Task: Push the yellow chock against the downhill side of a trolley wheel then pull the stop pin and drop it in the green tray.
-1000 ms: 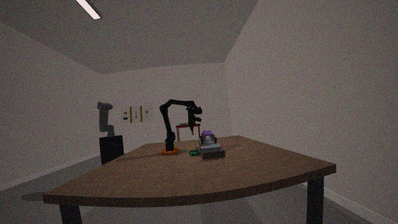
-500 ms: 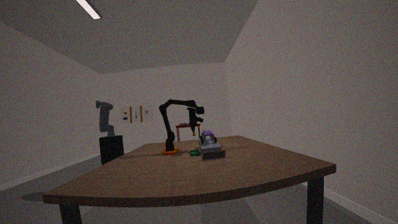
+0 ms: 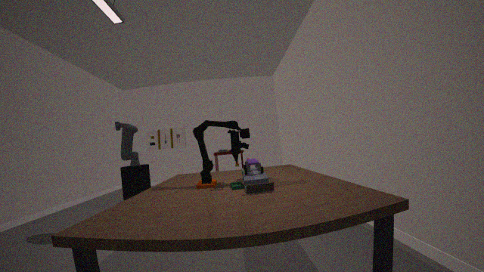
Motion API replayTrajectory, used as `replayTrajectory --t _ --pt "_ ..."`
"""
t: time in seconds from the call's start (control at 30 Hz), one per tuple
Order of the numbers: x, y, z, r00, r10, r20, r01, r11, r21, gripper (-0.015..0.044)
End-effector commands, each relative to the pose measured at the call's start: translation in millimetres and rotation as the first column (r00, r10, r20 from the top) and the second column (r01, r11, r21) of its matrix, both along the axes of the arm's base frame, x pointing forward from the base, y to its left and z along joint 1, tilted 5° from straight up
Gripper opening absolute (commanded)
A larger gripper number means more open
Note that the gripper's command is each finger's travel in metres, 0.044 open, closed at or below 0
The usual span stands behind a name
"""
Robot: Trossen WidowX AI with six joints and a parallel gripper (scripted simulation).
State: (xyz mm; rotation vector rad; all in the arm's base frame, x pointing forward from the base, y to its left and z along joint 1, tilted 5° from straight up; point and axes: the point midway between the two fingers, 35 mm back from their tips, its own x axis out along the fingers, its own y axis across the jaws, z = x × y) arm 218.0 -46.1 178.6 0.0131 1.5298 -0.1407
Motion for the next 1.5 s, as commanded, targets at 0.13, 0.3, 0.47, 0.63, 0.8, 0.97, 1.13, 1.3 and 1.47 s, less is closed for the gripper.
replayTrajectory --t 0.13,0.3,0.47,0.63,0.8,0.97,1.13,1.3,1.47 --pt "3.2 -27.1 1.8 1.0 0.003 0.002 -0.003 1.0 -0.005 0.0" --pt "4.3 -45.1 3.1 1.0 0.003 0.002 -0.003 1.0 -0.007 0.0" --pt "5.8 -66.2 4.6 1.0 0.003 0.002 -0.003 1.0 -0.009 0.0" --pt "8.1 -87.4 6.2 1.0 0.003 0.002 -0.003 1.0 -0.011 0.0" --pt "12.0 -110.7 7.6 1.0 0.003 0.002 -0.003 1.0 -0.014 0.0" --pt "12.6 -116.6 7.8 1.0 0.006 0.005 -0.006 0.999 0.039 0.0" --pt "12.6 -119.7 8.1 1.0 0.008 0.012 -0.009 0.996 0.09 0.0" --pt "20.8 -121.7 7.0 1.0 0.008 0.013 -0.009 0.996 0.09 0.0" --pt "34.8 -124.5 5.4 1.0 0.008 0.014 -0.009 0.996 0.09 0.0"
